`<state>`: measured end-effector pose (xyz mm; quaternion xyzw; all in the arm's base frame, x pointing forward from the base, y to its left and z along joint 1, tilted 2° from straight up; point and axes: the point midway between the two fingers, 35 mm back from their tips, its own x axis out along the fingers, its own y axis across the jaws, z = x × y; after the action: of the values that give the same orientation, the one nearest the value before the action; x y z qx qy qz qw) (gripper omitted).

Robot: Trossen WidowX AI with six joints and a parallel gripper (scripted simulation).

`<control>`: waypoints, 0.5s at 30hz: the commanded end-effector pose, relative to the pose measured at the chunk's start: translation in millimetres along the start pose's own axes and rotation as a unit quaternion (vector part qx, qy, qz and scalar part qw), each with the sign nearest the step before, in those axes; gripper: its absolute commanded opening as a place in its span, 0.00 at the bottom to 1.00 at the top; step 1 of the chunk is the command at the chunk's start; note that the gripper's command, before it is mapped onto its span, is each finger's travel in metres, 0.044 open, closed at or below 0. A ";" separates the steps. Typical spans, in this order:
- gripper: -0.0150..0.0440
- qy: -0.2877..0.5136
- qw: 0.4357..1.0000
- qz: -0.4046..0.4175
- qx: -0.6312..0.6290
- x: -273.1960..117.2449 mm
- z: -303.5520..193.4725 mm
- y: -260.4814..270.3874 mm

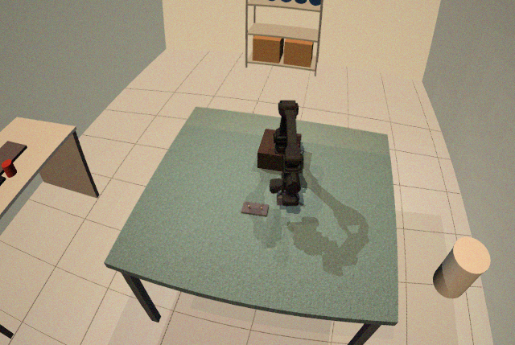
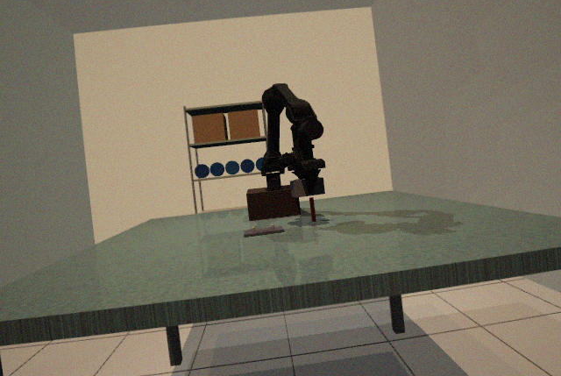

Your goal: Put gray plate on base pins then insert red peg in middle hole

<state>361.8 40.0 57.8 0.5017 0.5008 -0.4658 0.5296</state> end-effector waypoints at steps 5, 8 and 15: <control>0.25 -0.001 1.000 0.003 0.005 -27.9 0.1 -3.3; 0.25 -0.001 1.000 0.003 0.006 -35.4 0.2 -5.3; 0.25 -0.002 1.000 0.003 0.011 -30.2 10.1 -5.0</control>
<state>354.8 36.8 90.1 0.5066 0.4960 -0.4679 0.5277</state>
